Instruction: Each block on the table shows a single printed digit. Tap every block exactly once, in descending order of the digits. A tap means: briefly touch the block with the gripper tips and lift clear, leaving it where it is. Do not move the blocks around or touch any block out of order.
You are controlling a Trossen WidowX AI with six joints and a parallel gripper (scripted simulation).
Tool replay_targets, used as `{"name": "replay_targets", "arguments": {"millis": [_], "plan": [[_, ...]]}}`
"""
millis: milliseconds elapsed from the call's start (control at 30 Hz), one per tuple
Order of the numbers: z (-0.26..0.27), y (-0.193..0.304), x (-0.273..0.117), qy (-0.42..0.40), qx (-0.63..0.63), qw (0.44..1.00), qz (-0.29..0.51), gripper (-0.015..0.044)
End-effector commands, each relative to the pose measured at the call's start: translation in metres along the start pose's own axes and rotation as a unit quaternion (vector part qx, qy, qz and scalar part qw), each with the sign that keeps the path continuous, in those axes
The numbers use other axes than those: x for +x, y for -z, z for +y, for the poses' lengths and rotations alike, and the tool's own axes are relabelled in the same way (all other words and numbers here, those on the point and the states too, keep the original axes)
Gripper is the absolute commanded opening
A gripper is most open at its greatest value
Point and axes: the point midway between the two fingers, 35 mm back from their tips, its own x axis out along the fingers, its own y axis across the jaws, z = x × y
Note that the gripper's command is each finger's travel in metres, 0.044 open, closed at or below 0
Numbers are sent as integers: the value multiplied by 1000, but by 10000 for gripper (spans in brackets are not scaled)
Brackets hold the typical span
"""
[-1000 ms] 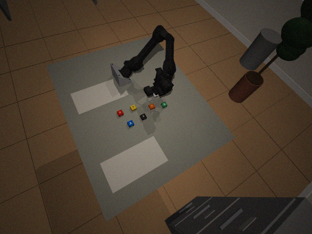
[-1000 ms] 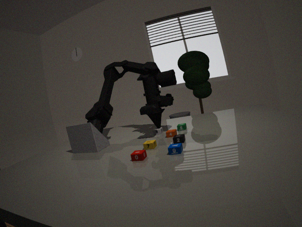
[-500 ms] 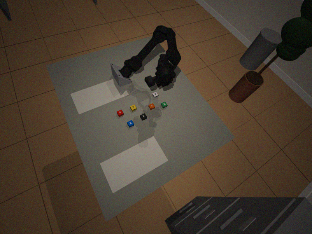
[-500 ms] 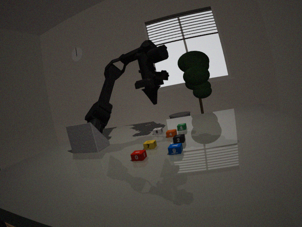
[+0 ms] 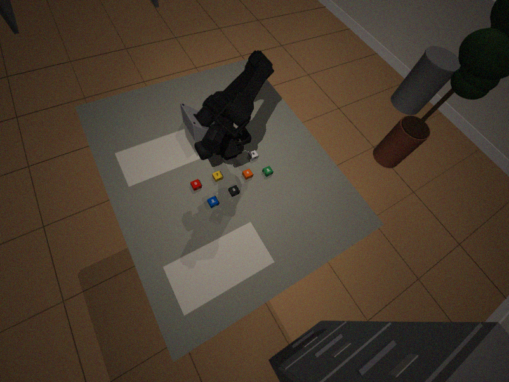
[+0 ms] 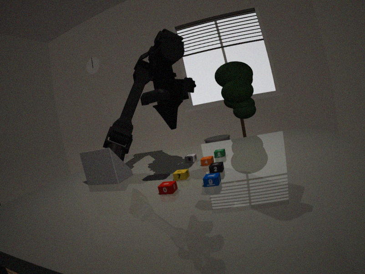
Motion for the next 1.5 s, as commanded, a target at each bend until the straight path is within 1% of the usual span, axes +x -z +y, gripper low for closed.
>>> {"name": "replay_targets", "arguments": {"millis": [0, 200, 267, 367, 433, 1233, 1400, 1467], "plan": [[-29, 6, 2, -1, -9, 1000, 2, 20], [-29, 6, 4, -1, -9, 1000, 2, 20], [-30, 4, 21, 0, -9, 1000, 2, 20], [-29, 4, 64, -1, -9, 1000, 1, 20], [-28, 6, 80, -2, -9, 1000, 1, 20], [-28, 6, 112, -3, -9, 1000, 1, 20], [-28, 6, 113, -3, -9, 1000, 1, 20], [-29, 6, 101, 0, -11, 1000, 2, 20]]}}
